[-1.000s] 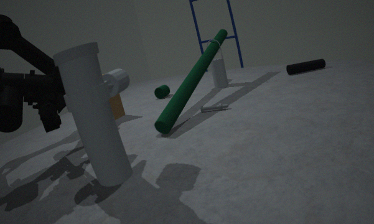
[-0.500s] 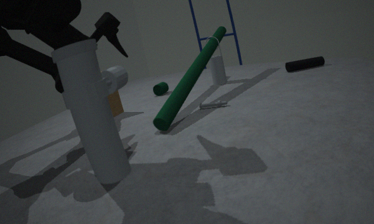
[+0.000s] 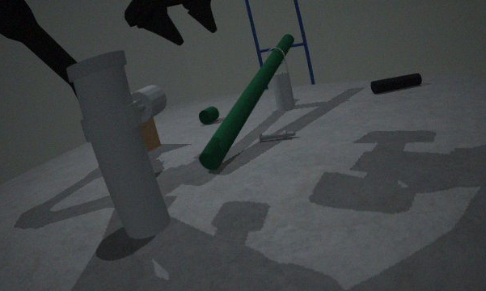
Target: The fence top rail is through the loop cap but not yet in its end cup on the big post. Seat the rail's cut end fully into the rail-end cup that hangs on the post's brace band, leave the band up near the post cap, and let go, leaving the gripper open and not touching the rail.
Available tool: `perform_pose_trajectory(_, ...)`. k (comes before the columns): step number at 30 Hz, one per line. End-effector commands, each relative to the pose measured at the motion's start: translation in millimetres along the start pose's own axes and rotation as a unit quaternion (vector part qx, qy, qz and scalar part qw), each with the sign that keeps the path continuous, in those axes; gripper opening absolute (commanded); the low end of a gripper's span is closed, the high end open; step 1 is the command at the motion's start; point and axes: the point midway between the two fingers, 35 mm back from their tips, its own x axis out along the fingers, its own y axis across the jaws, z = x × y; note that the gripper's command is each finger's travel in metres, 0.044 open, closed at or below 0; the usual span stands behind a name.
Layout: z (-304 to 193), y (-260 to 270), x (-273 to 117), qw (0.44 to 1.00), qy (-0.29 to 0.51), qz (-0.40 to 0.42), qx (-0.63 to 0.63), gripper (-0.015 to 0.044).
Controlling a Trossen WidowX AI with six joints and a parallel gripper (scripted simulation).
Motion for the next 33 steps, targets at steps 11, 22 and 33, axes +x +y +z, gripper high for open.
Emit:
perform_pose_trajectory(11,13,18,-20,0.989,-0.067,-0.044,-0.121,0.044)
perform_pose_trajectory(22,17,-59,-21,0.871,-0.045,-0.03,-0.488,0.044)
perform_pose_trajectory(33,3,-126,-23,0.695,-0.051,-0.03,-0.716,0.044)
